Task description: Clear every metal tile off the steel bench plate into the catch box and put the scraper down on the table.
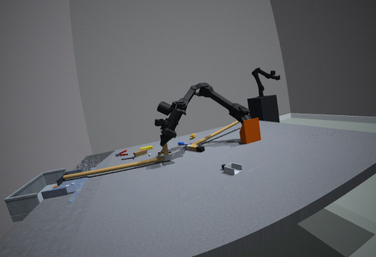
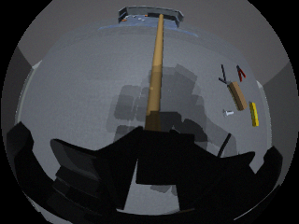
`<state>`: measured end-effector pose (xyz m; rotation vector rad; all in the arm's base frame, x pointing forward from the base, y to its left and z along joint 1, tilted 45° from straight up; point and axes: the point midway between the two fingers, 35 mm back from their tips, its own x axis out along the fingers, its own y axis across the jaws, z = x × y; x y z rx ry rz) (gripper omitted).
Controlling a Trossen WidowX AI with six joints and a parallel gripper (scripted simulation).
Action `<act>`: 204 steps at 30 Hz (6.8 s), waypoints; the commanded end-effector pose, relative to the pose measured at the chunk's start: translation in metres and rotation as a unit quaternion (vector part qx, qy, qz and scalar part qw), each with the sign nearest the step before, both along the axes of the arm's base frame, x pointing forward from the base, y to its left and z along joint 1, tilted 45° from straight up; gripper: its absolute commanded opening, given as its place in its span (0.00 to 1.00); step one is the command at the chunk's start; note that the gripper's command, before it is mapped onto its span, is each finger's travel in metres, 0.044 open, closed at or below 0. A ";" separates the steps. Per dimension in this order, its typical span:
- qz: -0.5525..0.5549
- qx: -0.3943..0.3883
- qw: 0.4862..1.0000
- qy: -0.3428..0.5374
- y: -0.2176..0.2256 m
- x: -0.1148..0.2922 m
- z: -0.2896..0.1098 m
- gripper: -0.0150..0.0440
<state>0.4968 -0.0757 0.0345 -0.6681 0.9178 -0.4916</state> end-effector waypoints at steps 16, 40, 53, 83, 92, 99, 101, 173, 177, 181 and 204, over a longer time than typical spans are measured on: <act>0.001 0.000 1.000 -0.002 -0.002 0.019 0.000 0.25; 0.003 0.000 1.000 -0.003 0.001 0.012 0.002 0.25; 0.004 0.000 1.000 -0.003 0.006 -0.004 0.005 0.25; 0.005 0.001 1.000 -0.003 0.014 -0.044 0.010 0.25; 0.006 0.001 1.000 -0.003 0.016 -0.057 0.011 0.25; 0.006 0.001 1.000 -0.003 0.018 -0.067 0.012 0.25; 0.006 0.001 1.000 -0.003 0.018 -0.070 0.012 0.25; 0.009 0.000 1.000 0.003 0.022 -0.171 0.005 0.30; 0.009 0.000 1.000 0.003 0.022 -0.171 0.005 0.48; 0.009 0.000 1.000 0.003 0.022 -0.171 0.005 0.65; 0.009 0.001 1.000 0.003 0.053 -0.197 0.032 1.00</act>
